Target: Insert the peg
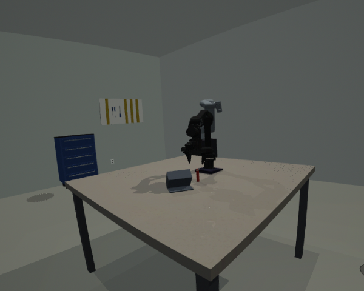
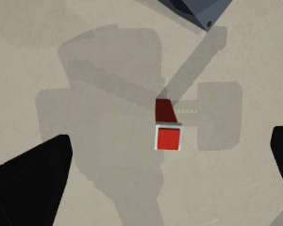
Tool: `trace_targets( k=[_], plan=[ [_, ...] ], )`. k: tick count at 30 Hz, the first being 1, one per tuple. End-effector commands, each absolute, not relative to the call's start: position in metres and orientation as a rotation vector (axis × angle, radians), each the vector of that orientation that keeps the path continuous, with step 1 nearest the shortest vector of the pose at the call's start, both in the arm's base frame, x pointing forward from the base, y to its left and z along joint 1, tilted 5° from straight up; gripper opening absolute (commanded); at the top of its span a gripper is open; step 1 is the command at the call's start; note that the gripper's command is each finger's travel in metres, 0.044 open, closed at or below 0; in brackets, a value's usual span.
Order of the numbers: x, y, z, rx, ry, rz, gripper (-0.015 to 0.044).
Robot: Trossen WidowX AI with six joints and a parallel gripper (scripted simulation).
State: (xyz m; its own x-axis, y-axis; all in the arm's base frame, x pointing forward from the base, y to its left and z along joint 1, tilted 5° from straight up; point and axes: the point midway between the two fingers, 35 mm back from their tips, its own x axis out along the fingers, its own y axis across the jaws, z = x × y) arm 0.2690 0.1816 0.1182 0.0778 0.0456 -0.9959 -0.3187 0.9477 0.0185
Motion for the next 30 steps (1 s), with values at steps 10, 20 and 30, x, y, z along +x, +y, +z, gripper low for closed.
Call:
trace_targets(
  k=[10, 20, 30],
  plan=[
    [0.261, 0.18, 0.106, -0.185, 1.615, 0.191, 0.044],
    [0.261, 0.18, 0.091, -0.185, 1.615, 0.192, 0.044],
    [0.261, 0.181, 0.075, -0.184, 1.615, 0.192, 0.044]
  ],
)
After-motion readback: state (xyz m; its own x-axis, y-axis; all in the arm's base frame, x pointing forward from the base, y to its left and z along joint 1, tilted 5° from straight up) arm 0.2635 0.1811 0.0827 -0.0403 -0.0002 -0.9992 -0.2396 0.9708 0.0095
